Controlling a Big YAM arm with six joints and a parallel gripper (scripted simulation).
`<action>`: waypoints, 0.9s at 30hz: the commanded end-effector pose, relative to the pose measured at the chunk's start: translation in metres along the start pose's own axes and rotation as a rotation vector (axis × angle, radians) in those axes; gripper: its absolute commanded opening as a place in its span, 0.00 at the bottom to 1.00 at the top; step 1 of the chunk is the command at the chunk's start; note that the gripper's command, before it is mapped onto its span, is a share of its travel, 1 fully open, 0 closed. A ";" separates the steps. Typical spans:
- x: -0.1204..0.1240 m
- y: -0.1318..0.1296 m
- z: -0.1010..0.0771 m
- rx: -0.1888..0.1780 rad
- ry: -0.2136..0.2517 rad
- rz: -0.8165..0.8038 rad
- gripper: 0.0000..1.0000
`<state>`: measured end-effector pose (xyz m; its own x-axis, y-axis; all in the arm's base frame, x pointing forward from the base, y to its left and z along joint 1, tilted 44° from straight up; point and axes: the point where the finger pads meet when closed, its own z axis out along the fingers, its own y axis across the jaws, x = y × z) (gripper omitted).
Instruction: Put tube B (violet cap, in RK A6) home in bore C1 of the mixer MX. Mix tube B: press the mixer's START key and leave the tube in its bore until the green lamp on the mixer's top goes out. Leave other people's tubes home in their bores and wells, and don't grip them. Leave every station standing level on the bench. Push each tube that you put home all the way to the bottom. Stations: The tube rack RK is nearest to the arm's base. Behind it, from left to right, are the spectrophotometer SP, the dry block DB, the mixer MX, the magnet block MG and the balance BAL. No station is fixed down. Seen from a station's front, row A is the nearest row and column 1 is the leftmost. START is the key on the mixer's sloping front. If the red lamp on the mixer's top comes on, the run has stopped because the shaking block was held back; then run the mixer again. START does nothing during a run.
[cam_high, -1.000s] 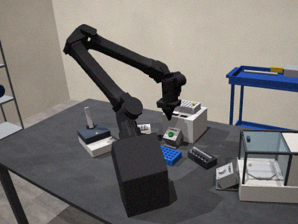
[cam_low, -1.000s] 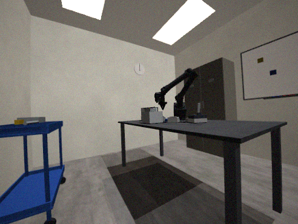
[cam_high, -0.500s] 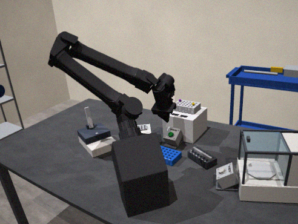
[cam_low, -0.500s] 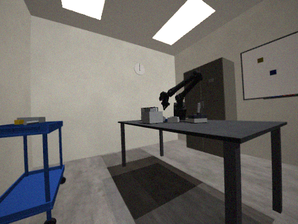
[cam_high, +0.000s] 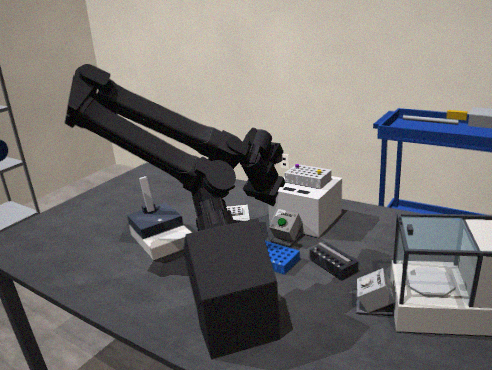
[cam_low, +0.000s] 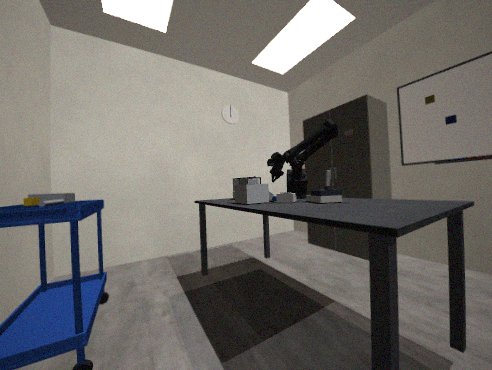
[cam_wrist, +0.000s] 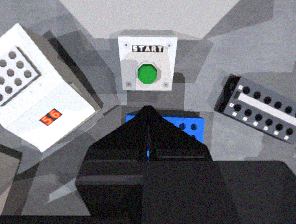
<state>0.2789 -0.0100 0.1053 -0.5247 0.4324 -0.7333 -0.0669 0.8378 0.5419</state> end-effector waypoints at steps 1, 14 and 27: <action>0.002 -0.002 -0.004 0.011 -0.011 0.030 0.00; -0.005 0.003 -0.005 -0.001 -0.021 -0.002 0.00; -0.005 0.003 -0.005 -0.001 -0.021 -0.002 0.00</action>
<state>0.2720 -0.0076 0.1006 -0.5227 0.4431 -0.7283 -0.0589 0.8335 0.5494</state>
